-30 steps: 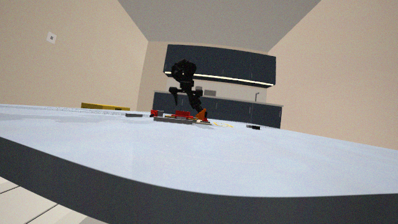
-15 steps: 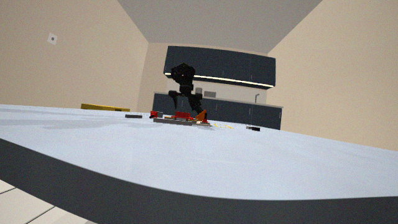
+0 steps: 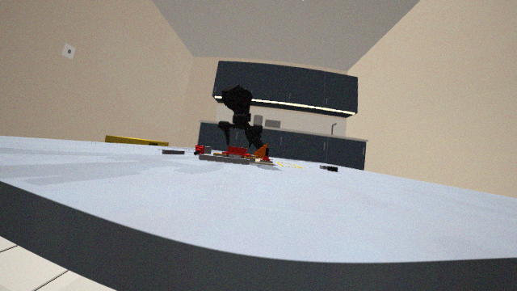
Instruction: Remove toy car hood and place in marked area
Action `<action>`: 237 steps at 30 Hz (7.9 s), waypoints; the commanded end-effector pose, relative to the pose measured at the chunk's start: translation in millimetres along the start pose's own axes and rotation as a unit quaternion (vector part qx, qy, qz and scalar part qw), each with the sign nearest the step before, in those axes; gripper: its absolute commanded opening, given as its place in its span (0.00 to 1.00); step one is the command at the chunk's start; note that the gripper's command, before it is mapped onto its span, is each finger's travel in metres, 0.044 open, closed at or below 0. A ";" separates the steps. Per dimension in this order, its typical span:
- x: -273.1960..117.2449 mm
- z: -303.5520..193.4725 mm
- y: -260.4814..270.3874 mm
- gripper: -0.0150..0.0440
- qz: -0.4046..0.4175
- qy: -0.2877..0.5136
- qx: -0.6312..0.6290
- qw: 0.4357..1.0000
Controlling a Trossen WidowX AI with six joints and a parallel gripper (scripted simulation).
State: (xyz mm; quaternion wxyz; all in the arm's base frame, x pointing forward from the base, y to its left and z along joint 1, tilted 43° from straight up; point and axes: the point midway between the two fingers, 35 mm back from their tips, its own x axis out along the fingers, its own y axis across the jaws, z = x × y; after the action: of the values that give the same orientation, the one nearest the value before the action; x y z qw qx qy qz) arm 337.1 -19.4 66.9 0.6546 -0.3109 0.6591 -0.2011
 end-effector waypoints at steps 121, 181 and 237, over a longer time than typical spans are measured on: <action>-57.3 11.9 97.0 0.25 0.013 -0.005 -0.004 1.000; -27.1 -14.2 228.4 0.25 0.007 -0.001 0.000 1.000; 20.1 -16.4 227.1 0.25 0.006 -0.001 0.000 1.000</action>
State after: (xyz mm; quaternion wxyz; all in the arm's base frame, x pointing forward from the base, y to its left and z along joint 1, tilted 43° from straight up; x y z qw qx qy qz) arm 288.1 131.1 -98.5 0.6562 -0.3040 0.6617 -0.1979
